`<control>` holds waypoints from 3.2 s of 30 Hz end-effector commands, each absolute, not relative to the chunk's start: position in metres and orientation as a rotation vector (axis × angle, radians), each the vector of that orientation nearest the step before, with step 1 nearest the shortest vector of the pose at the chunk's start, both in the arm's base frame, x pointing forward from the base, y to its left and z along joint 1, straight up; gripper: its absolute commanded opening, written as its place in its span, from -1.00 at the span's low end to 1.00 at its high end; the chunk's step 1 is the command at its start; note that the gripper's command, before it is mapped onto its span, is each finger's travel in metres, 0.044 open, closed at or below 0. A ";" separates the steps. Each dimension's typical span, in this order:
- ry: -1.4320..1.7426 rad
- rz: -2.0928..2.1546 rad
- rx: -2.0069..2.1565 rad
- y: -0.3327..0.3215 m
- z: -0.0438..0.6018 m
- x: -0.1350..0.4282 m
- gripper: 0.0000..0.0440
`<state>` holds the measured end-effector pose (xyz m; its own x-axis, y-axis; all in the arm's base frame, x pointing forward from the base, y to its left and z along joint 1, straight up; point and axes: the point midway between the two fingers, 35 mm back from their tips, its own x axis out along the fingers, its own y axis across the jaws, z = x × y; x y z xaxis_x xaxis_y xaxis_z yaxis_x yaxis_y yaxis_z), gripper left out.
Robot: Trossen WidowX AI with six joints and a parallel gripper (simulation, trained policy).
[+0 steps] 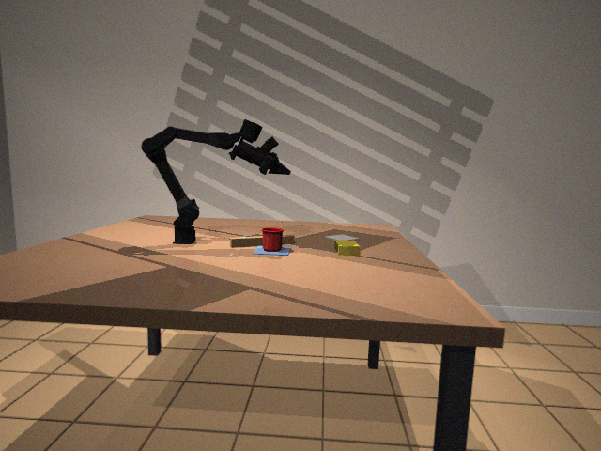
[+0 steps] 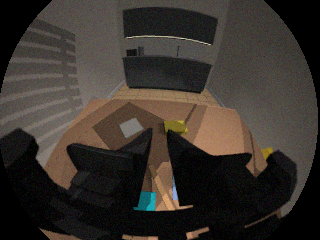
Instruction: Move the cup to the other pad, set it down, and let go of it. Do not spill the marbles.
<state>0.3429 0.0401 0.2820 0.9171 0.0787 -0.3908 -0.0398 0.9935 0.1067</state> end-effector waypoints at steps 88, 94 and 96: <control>1.623 0.065 -0.232 -0.038 0.116 0.332 -0.23; 1.651 0.108 -0.258 -0.045 0.095 0.330 -0.19; 1.660 0.127 -0.269 -0.046 0.087 0.329 -0.18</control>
